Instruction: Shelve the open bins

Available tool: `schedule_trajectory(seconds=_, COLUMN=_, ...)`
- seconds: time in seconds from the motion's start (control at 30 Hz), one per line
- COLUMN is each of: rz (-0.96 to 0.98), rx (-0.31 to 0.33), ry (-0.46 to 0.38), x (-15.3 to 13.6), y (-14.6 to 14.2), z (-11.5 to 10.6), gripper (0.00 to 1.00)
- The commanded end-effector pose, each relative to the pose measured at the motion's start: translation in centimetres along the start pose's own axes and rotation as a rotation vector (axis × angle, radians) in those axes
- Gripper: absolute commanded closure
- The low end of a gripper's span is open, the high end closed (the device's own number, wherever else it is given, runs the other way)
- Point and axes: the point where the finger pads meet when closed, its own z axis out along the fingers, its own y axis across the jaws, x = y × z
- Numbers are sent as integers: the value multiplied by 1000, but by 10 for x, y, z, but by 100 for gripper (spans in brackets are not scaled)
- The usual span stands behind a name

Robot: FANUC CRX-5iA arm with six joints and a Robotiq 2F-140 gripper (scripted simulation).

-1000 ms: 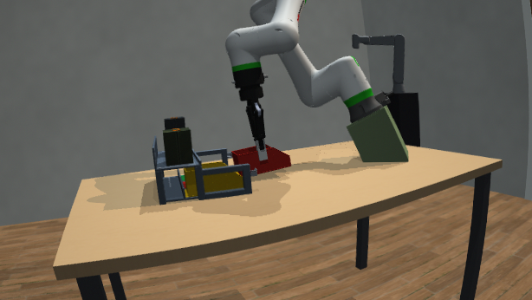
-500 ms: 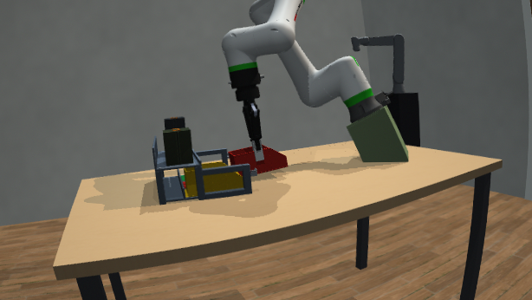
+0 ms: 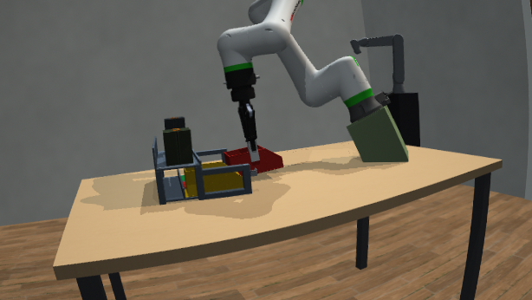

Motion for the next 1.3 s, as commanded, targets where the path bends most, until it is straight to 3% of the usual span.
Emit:
schedule_trajectory(seconds=0.0, rz=0, rx=0, ry=0, x=3, y=0, z=0, gripper=100)
schedule_trajectory(seconds=1.27, rz=0, rx=0, ry=0, x=41, y=0, z=-4, gripper=100)
